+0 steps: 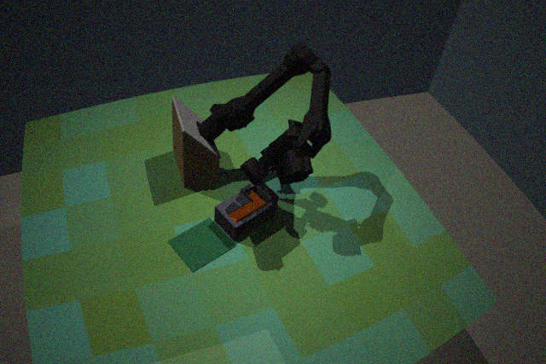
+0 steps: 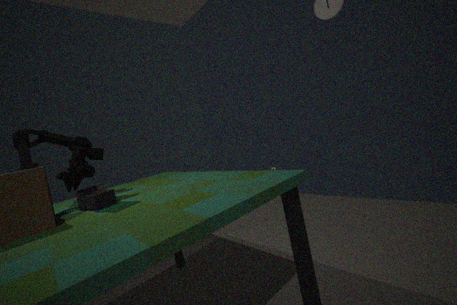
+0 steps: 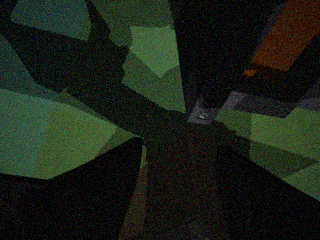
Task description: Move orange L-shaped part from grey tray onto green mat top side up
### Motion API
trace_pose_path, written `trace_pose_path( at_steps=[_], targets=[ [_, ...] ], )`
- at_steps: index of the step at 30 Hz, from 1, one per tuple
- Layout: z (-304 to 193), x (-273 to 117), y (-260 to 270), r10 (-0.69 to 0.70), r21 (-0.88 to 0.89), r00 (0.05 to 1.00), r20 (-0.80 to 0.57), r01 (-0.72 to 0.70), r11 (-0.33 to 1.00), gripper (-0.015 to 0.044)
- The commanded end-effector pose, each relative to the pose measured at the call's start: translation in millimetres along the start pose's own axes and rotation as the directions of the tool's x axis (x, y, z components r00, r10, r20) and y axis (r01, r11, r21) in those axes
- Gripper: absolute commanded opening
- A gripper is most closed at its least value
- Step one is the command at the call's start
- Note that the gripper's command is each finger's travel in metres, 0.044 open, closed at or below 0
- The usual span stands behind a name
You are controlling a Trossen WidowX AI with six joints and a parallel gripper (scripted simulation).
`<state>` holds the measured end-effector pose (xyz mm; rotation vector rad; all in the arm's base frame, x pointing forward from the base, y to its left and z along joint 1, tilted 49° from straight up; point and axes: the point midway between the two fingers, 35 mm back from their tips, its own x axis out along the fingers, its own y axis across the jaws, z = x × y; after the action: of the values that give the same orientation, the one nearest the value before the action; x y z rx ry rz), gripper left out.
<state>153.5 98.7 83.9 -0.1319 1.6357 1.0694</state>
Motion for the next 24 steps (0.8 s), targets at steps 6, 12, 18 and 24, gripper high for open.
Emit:
trace_pose_path(
  at_steps=[6,12,18,24],
  targets=[
    [16,-65,-30,0.101,0.127,0.891,0.443,-0.174,0.977,0.0180],
    [16,-66,-31,0.101,0.128,0.886,0.452,-0.177,0.976,0.0180],
    [36,-30,-30,0.093,0.132,0.888,0.451,-0.170,0.977,0.0180],
    [50,-1,-23,0.103,0.126,0.885,0.455,-0.178,0.976,0.0180]
  ],
)
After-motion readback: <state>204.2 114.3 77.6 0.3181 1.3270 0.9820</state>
